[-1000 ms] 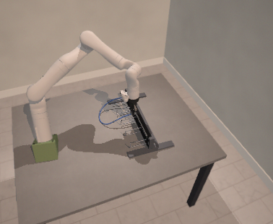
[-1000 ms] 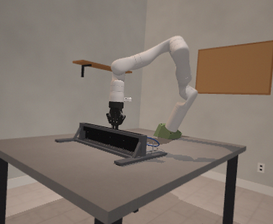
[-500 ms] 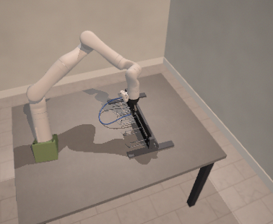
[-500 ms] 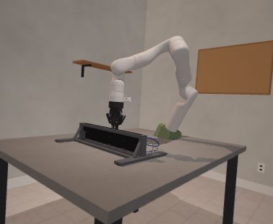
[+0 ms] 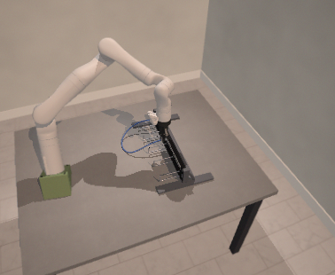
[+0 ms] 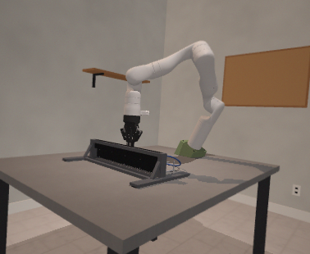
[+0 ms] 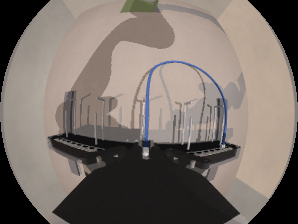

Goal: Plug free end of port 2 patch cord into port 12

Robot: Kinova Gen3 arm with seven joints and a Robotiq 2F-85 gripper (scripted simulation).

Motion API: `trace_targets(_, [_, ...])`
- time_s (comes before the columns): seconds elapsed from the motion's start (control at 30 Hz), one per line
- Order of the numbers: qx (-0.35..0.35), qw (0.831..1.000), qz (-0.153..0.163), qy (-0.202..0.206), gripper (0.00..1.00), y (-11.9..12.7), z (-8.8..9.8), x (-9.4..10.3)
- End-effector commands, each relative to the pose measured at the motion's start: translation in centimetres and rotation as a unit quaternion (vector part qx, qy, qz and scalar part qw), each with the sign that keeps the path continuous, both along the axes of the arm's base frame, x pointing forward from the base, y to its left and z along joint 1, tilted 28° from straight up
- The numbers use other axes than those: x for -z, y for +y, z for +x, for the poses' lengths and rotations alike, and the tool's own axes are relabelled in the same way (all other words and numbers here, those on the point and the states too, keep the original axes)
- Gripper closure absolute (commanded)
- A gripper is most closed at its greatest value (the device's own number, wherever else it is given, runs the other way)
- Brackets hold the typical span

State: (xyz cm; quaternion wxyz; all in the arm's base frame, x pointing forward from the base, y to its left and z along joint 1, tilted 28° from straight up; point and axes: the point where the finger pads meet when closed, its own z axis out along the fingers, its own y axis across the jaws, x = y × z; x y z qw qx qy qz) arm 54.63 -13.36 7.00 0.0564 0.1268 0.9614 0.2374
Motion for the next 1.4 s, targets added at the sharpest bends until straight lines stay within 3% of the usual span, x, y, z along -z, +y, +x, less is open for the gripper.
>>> trace_targets(0.0, [0.002,1.0,-0.003,-0.005,1.0,-0.24,0.49,-0.19])
trace_targets(0.97, [0.001,1.0,-0.003,-0.005,1.0,-0.25,0.51,-0.23])
trace_targets(1.0, [0.001,1.0,-0.002,-0.003,0.63,-0.19,0.36,-0.15])
trace_targets(1.37, [0.001,1.0,-0.002,-0.004,0.63,-0.2,0.36,-0.17])
